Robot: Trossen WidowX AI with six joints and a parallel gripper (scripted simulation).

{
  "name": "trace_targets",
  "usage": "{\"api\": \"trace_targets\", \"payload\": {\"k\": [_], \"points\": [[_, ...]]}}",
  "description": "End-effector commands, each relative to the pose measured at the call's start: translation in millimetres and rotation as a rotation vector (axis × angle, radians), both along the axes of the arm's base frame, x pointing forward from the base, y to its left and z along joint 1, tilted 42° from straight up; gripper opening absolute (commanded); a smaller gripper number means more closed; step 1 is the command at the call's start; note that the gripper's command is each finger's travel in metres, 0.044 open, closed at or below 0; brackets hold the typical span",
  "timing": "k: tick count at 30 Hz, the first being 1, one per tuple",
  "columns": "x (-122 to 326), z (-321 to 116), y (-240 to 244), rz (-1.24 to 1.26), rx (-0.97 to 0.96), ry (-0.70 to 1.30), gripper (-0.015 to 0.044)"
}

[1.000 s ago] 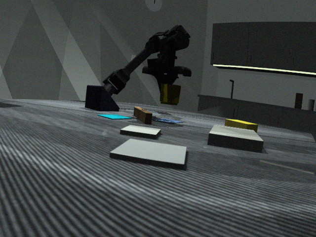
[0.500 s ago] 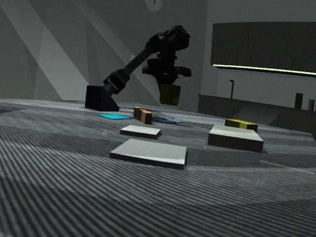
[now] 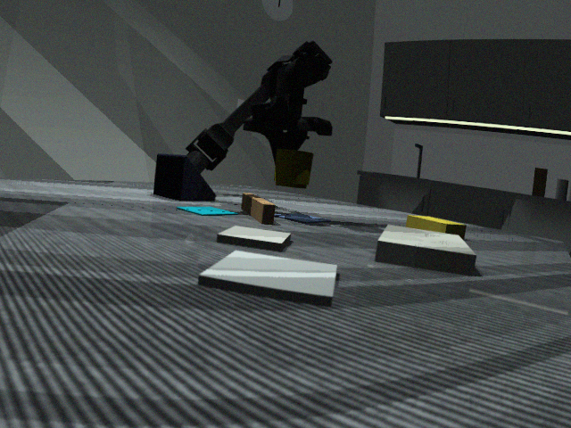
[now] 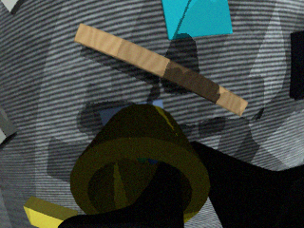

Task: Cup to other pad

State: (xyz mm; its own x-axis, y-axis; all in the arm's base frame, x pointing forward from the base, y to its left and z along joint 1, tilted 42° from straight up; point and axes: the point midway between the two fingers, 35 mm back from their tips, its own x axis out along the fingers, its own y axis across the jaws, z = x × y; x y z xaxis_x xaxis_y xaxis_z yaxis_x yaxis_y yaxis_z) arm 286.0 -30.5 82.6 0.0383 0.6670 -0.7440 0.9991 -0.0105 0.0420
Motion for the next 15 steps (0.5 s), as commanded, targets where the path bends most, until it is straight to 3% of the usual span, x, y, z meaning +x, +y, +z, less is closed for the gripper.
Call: {"api": "trace_targets", "payload": {"k": [1, 15], "points": [[-6.8, -7.5, -8.2, 0.0, -0.003, 0.002, 0.0], [-26.6, -27.8, -32.8, 0.0, -0.005, 0.003, 0.0]]}}
